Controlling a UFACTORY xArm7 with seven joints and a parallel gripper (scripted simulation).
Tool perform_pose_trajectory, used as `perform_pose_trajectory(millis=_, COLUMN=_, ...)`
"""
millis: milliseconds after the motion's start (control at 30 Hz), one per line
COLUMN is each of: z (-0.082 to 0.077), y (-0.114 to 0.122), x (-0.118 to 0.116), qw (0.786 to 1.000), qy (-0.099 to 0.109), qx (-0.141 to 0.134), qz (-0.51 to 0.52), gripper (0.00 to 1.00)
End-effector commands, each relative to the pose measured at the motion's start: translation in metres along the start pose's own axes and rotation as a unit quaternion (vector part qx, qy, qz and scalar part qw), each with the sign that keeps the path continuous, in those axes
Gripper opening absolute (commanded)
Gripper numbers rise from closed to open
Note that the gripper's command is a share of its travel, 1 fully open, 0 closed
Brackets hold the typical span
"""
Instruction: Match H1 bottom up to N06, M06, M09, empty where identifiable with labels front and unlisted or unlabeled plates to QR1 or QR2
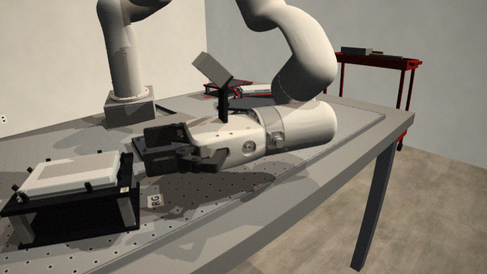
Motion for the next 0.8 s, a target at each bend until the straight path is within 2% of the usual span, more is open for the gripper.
perform_pose_trajectory(millis=0, z=-0.001, y=-0.002, x=-0.001, qw=1.000, qy=0.000, qx=-0.001, qz=0.002, gripper=1.00)
perform_pose_trajectory(millis=267, z=-0.001, y=-0.002, x=-0.001, qw=1.000, qy=0.000, qx=-0.001, qz=0.002, gripper=1.00)
perform_pose_trajectory(millis=767, z=0.003, y=-0.036, x=0.002, qw=1.000, qy=0.000, qx=-0.001, qz=0.002, gripper=1.00)
Point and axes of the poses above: the point where the finger pads meet when closed, its own z axis out along the fingers, its own x axis across the jaws, y = z × x, the point moved 7 cm from there along -z, back along the fingers, and after that the axes turned 5 degrees about -z, right-handed, at the moved point
